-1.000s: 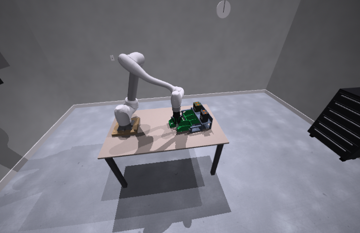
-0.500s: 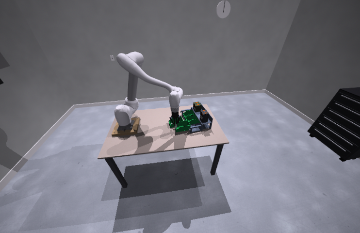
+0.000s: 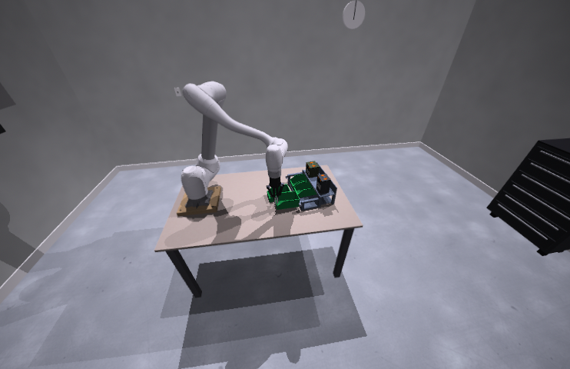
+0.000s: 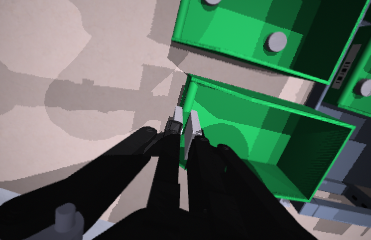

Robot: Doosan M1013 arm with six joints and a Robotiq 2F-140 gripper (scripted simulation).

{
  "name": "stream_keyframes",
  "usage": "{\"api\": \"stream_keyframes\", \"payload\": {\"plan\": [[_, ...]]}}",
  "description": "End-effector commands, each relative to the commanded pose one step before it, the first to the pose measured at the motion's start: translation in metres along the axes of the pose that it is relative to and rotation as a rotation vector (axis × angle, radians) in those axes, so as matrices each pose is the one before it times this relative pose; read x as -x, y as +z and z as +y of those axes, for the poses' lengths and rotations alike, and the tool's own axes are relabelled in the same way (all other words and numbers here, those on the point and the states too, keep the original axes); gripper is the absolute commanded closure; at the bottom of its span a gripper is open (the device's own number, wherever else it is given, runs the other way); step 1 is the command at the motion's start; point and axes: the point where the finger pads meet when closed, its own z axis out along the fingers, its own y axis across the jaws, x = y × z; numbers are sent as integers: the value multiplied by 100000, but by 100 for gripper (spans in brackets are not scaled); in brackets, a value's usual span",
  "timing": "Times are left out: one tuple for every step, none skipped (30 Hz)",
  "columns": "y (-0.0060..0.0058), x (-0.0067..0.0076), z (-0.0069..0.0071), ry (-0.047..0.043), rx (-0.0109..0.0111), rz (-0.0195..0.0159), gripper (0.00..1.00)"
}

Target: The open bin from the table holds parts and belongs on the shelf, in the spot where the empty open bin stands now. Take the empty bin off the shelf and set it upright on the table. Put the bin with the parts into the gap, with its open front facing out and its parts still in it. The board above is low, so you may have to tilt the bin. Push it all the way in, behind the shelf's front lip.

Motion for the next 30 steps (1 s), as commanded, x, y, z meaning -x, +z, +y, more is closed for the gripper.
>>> {"api": "stream_keyframes", "payload": {"plan": [[-13, -2, -181, -2, 24, 13, 90], [0, 0, 0, 0, 0, 0, 90], [0, 0, 0, 0, 0, 0, 90], [0, 0, -14, 0, 0, 0, 90], [0, 0, -7, 0, 0, 0, 90], [0, 0, -3, 0, 0, 0, 90], [0, 0, 0, 0, 0, 0, 90], [0, 0, 0, 0, 0, 0, 90], [0, 0, 0, 0, 0, 0, 90], [0, 0, 0, 0, 0, 0, 90], [0, 0, 0, 0, 0, 0, 90], [0, 0, 0, 0, 0, 0, 90], [0, 0, 0, 0, 0, 0, 90], [0, 0, 0, 0, 0, 0, 90], [0, 0, 0, 0, 0, 0, 90], [0, 0, 0, 0, 0, 0, 90], [0, 0, 0, 0, 0, 0, 90], [2, 0, 0, 0, 0, 0, 90], [0, 0, 0, 0, 0, 0, 90], [0, 0, 0, 0, 0, 0, 90], [5, 0, 0, 0, 0, 0, 90], [9, 0, 0, 0, 0, 0, 90], [14, 0, 0, 0, 0, 0, 90], [20, 0, 0, 0, 0, 0, 90], [27, 0, 0, 0, 0, 0, 90], [35, 0, 0, 0, 0, 0, 90], [42, 0, 0, 0, 0, 0, 90], [50, 0, 0, 0, 0, 0, 90], [58, 0, 0, 0, 0, 0, 90], [66, 0, 0, 0, 0, 0, 90]]}}
